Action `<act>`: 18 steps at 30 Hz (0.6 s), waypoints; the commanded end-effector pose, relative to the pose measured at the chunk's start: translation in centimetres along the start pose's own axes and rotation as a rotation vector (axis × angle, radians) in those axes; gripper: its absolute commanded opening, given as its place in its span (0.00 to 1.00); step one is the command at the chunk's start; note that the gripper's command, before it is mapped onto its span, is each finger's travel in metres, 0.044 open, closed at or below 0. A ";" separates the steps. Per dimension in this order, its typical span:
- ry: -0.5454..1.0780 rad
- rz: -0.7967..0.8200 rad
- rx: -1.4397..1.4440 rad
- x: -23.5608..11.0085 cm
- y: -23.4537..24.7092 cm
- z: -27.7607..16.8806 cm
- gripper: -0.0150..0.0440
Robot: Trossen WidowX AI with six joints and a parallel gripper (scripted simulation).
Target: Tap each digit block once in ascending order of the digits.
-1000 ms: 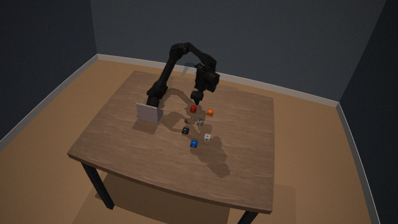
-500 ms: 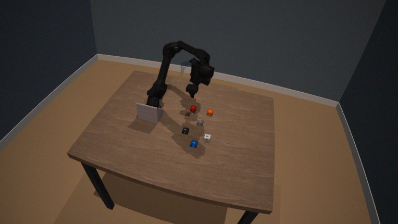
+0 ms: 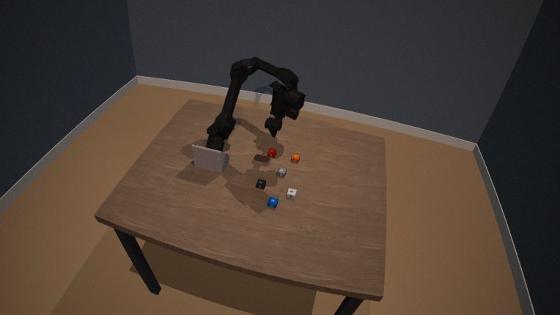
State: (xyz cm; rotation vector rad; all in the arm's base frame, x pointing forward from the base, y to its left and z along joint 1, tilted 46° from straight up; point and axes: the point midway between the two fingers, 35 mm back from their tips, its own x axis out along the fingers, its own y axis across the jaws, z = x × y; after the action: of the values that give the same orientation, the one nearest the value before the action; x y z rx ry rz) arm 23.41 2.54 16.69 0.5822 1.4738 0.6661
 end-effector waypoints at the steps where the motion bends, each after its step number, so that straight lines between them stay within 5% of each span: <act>1: -0.008 0.001 -0.003 -0.3 -0.3 4.1 0.93; 7: -0.007 0.007 -0.005 0.2 -0.3 10.2 0.93; 18: -0.006 0.007 -0.005 0.2 -0.3 10.4 0.93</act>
State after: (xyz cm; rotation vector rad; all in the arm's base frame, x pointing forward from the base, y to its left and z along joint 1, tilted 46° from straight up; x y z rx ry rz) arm 33.58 2.91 16.67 0.5754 1.4612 0.6727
